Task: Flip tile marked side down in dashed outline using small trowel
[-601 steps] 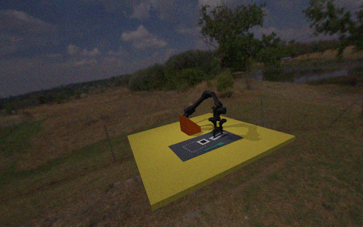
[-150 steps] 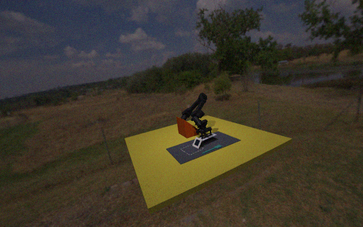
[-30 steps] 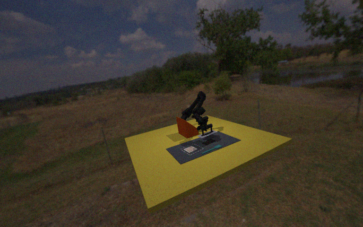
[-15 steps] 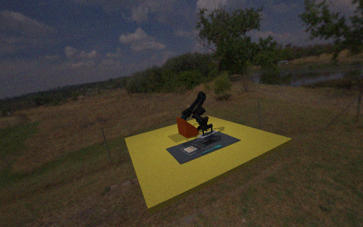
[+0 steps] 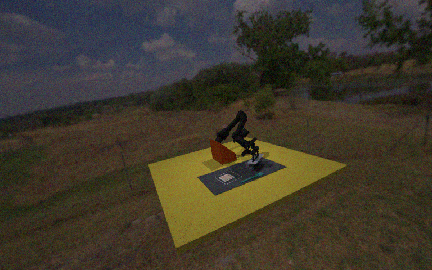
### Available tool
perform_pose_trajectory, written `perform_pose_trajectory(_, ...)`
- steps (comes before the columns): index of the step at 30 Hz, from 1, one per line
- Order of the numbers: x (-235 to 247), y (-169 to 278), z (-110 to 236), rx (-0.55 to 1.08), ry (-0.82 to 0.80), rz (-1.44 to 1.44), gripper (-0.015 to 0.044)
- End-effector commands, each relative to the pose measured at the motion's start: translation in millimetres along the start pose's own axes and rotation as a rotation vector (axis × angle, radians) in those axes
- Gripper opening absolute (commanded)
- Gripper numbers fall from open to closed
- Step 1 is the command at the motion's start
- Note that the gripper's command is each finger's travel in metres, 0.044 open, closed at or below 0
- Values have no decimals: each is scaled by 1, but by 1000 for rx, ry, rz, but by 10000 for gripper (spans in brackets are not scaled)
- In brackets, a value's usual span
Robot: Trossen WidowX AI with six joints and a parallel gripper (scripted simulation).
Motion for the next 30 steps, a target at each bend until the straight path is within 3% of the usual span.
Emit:
perform_pose_trajectory(1,-5,-8,-15,-116,-25,103,0)
perform_pose_trajectory(19,4,-40,-59,-549,-146,514,0)
perform_pose_trajectory(30,8,-40,-63,-565,-150,529,0)
Point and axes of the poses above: the point midway between the two fingers, 35 mm back from their tips, its own z axis back along the fingers, its own x axis across the jaws, y = z × x, the point moved 6 cm from there along z, back along the fingers, and after that the axes turned 13 degrees about -z, right-handed, at the moved point
